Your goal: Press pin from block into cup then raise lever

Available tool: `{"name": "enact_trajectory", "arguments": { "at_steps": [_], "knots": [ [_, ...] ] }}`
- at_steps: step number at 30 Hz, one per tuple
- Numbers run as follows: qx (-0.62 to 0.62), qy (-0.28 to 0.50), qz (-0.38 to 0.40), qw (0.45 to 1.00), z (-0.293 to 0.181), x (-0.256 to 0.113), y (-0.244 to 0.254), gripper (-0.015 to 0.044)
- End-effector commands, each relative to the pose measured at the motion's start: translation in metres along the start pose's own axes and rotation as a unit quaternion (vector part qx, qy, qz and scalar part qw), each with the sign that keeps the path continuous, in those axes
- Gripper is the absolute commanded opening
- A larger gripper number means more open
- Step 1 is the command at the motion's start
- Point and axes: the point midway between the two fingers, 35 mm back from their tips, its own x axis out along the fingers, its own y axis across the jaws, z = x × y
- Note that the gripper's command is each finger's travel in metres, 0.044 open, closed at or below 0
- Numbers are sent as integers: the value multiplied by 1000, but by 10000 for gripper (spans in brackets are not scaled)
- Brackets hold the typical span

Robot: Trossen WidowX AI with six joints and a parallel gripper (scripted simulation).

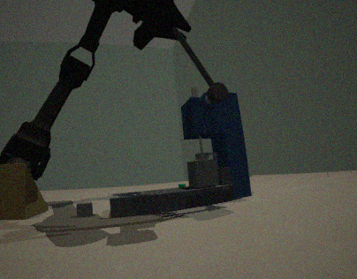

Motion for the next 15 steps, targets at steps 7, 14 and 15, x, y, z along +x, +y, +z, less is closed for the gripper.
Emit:
{"name": "enact_trajectory", "arguments": {
  "at_steps": [7, 14, 15],
  "knots": [
    [-2, -1, 0, 1000, 17, 10, 0, 0],
    [-2, -1, 0, 1000, 29, 18, 0, 0],
    [-2, -1, 0, 1000, 30, 19, 0, 0]
  ]
}}
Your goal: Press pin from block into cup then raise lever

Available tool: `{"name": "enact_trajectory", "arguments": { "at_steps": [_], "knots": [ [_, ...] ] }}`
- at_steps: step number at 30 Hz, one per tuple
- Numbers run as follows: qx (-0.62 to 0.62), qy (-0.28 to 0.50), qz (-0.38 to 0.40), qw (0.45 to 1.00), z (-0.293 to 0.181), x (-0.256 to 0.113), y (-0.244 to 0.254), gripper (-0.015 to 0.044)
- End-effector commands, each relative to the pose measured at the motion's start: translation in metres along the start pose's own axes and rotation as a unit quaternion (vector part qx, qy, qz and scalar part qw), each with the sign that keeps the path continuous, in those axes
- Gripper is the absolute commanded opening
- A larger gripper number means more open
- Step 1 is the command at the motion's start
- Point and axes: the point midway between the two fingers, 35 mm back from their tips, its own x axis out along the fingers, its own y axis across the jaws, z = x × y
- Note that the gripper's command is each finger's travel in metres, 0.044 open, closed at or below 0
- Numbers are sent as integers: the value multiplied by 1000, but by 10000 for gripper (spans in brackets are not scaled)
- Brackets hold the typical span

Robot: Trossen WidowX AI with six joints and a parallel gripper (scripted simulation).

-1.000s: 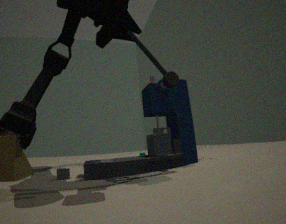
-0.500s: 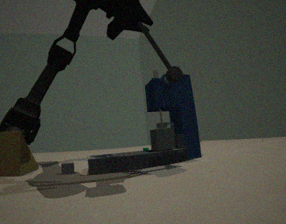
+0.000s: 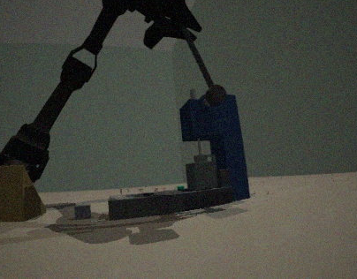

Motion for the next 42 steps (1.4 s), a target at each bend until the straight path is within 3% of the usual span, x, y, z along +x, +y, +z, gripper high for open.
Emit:
{"name": "enact_trajectory", "arguments": {
  "at_steps": [1, 15, 32, 42],
  "knots": [
    [-2, 0, 0, 1000, 8, 6, 0, 0],
    [0, -1, 1, 1000, 15, 12, 0, 0],
    [0, -1, 1, 1000, 15, 12, 0, 440],
    [0, -1, 1, 1000, 15, 12, 0, 440]
  ]
}}
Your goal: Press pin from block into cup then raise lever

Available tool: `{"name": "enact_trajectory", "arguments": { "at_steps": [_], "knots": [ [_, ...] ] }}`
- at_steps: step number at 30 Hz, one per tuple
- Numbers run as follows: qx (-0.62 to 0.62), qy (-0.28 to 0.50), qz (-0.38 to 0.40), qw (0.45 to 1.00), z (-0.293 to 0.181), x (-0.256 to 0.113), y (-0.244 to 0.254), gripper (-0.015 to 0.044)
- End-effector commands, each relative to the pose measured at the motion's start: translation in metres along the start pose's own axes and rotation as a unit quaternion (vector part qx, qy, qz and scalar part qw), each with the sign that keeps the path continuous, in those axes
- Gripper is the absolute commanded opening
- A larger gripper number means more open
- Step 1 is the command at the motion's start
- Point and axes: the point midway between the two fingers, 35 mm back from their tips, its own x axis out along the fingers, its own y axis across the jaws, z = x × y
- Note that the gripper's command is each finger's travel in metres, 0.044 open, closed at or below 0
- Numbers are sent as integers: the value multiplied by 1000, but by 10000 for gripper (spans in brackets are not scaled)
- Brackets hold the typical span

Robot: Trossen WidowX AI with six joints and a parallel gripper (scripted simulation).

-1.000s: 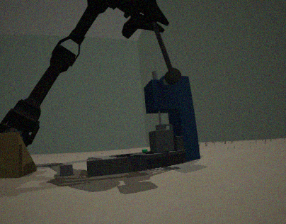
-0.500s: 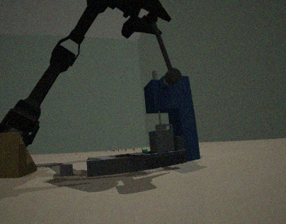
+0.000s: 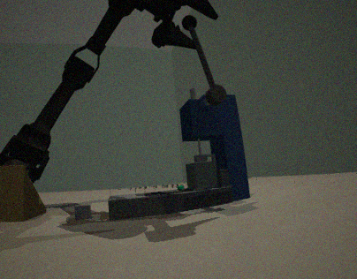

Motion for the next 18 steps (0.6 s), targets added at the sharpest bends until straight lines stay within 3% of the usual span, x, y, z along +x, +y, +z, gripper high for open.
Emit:
{"name": "enact_trajectory", "arguments": {
  "at_steps": [1, 3, 9, 16, 18],
  "knots": [
    [-2, 1, 1, 1000, 0, 0, 0, 440],
    [0, 1, -1, 1000, 0, -8, -1, 440],
    [17, -1, -2, 1000, -3, -78, -2, 440],
    [19, -5, -3, 1000, -3, -89, -1, 440],
    [20, -21, -24, 999, -6, -112, -2, 440]
  ]
}}
